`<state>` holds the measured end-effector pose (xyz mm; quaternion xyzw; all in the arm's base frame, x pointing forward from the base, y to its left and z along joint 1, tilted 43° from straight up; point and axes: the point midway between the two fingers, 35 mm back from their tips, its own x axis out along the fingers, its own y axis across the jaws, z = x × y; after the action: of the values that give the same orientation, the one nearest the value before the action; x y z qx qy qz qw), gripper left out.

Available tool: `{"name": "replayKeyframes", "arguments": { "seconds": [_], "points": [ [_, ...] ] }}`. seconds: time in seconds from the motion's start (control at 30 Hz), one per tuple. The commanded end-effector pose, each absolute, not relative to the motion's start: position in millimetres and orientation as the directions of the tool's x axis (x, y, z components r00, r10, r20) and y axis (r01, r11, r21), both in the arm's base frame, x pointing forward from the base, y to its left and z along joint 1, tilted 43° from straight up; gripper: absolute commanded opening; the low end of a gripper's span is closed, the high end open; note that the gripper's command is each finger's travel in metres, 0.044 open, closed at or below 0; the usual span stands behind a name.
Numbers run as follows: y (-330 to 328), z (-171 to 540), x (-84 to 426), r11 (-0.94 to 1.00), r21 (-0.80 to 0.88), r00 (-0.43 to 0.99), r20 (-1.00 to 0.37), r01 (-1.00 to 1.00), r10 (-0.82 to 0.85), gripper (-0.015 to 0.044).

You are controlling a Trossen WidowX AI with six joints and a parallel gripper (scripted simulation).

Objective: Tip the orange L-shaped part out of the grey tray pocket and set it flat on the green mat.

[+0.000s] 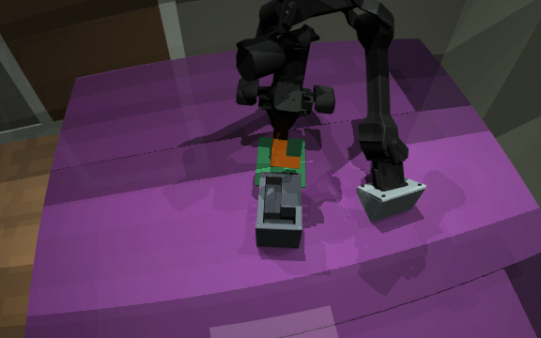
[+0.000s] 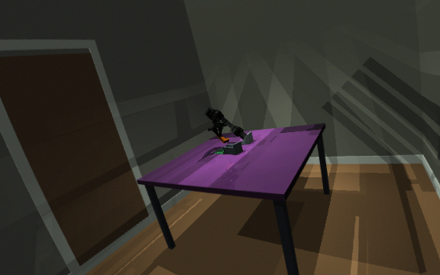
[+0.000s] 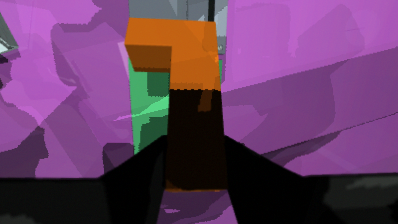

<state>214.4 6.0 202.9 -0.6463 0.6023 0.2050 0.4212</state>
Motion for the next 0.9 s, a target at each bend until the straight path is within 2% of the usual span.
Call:
{"name": "replayKeyframes", "arguments": {
  "seconds": [0.0,0.4,0.87],
  "points": [
    [5,203,215,0.075,-0.296,0.191,-0.769,-0.952,-0.61,0.0],
    [4,204,214,0.081,-0.297,0.19,-0.772,-0.951,-0.606,0.0],
    [-36,223,200,0.087,-0.289,0.175,-0.763,-0.953,-0.622,0.0]
  ]
}}
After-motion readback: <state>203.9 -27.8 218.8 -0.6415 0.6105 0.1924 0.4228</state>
